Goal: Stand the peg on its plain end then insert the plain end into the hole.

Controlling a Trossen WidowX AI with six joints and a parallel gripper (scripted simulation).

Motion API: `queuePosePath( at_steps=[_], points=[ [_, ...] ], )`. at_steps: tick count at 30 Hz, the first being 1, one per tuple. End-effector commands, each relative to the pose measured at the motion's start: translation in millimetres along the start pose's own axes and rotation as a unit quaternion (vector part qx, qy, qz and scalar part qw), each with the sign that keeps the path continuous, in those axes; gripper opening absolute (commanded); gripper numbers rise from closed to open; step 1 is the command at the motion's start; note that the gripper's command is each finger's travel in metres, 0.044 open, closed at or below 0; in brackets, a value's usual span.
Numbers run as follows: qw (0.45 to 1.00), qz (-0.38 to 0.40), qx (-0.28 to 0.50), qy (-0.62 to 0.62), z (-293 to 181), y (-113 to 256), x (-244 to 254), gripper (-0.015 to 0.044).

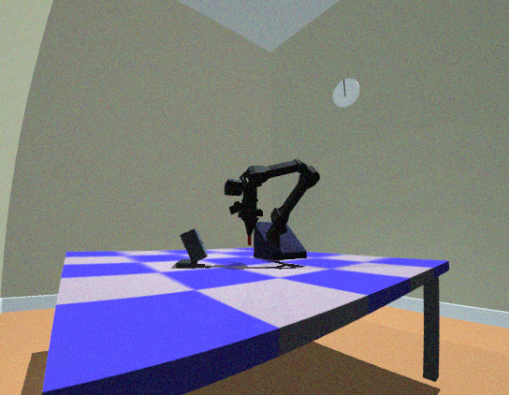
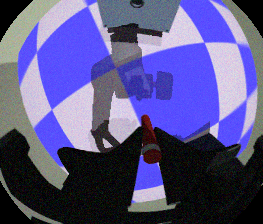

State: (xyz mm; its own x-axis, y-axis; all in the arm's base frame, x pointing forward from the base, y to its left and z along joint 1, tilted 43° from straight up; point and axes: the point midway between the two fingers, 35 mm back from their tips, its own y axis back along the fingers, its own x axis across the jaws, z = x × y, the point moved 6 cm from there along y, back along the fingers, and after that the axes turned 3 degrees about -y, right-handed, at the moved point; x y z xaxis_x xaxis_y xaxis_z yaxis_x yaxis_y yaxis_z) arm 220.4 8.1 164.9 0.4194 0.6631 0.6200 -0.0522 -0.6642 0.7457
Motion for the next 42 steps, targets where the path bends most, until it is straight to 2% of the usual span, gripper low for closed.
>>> queuePosePath(
  at_steps=[1, 42],
  points=[
    [1.0, -0.014, -0.011, 0.004, 0, -1, 0, 0.0],
    [0.976, -0.132, -0.171, 0.02, 0, -26, 0, 0.0]
  ],
)
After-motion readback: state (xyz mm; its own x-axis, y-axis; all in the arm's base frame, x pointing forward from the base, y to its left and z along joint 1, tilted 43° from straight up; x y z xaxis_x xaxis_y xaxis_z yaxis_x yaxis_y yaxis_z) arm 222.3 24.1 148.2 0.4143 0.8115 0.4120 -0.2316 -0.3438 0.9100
